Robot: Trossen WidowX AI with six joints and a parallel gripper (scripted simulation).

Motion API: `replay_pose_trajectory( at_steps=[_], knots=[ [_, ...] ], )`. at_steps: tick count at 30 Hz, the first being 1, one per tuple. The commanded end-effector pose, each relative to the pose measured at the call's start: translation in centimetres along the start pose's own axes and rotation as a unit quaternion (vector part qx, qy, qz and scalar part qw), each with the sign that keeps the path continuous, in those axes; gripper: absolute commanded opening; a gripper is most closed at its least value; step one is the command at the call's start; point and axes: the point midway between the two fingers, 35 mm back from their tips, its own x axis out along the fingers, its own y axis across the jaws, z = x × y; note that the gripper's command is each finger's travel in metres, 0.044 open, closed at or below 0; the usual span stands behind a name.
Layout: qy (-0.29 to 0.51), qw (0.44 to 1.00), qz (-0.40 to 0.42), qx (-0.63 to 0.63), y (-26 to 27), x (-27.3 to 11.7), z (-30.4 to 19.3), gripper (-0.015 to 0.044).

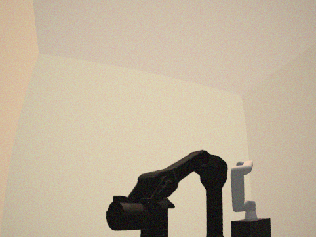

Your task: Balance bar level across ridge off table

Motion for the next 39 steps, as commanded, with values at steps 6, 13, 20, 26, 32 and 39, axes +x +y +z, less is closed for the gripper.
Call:
replay_pose_trajectory(
  at_steps=[6, 13, 20, 26, 32, 39],
  knots=[
    [0.001, 1.000, -0.002, 0.002, -0.07, 0.08, -0.02, 0.0000],
    [0.001, 1.000, -0.002, 0.002, -0.07, 0.14, -0.02, 0.0000],
    [0.001, 1.000, -0.002, 0.002, -0.07, 0.20, -0.03, 0.0000],
    [0.001, 1.000, -0.002, 0.002, -0.07, 0.25, -0.03, 0.0000],
    [0.001, 1.000, -0.002, 0.002, -0.07, 0.30, -0.03, 0.0000],
    [0.001, 1.000, -0.002, 0.002, -0.07, 0.35, -0.04, 0.0000]
  ],
)
